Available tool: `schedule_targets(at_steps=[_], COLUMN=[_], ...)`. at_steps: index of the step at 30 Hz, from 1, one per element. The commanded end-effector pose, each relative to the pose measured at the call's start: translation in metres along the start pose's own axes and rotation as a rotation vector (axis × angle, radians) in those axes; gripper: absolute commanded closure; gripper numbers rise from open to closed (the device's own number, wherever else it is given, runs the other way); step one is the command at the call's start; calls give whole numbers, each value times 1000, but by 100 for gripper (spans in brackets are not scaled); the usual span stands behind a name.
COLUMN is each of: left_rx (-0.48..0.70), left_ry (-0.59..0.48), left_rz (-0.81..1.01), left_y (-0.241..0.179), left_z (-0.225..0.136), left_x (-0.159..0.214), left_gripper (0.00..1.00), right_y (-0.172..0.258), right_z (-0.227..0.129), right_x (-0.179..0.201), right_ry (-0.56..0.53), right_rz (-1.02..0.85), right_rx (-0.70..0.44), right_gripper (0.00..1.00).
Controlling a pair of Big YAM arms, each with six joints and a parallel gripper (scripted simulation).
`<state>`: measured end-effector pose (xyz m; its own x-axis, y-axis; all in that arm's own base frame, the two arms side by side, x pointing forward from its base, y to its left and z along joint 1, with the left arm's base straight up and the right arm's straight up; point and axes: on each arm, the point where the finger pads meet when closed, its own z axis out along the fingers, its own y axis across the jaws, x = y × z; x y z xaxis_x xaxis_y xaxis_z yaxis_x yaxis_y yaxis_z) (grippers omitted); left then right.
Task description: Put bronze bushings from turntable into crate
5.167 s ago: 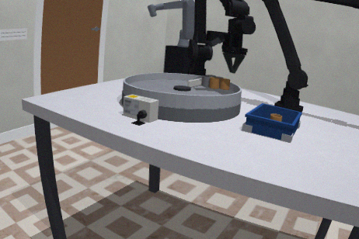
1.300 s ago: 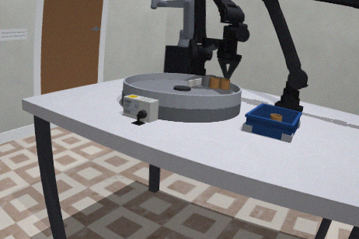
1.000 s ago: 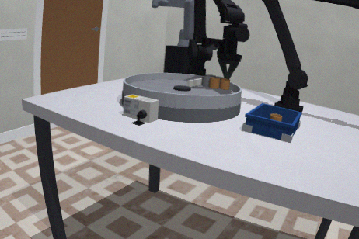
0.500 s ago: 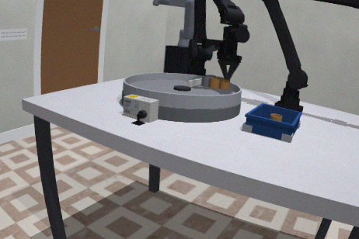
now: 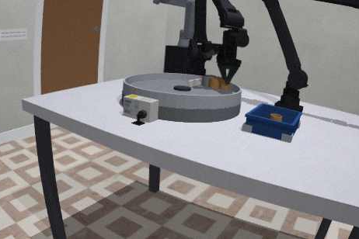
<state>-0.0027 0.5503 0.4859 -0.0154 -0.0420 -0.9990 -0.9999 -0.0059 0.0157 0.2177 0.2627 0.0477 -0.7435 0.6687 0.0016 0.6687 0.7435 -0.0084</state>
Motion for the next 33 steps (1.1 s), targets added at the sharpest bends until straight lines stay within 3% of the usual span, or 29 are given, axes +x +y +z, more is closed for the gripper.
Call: schedule_targets(at_steps=[1, 31, 32, 33], left_rx=[-5, -5, -5, -5], left_ry=[-42, -42, -42, -42], left_rz=[-16, -16, -16, -16], left_y=[3, 3, 3, 3], left_z=[-6, -6, -6, -6], left_x=[-14, -14, -14, -14], left_gripper=[0, 0, 0, 0], right_y=[15, 15, 15, 14], right_z=[-7, -7, -7, -7], right_x=[-5, -5, -5, -5], right_ry=[0, 0, 0, 0], right_rz=[11, 11, 11, 11], right_rx=[-35, -35, -35, -35], right_gripper=[85, 85, 100, 100])
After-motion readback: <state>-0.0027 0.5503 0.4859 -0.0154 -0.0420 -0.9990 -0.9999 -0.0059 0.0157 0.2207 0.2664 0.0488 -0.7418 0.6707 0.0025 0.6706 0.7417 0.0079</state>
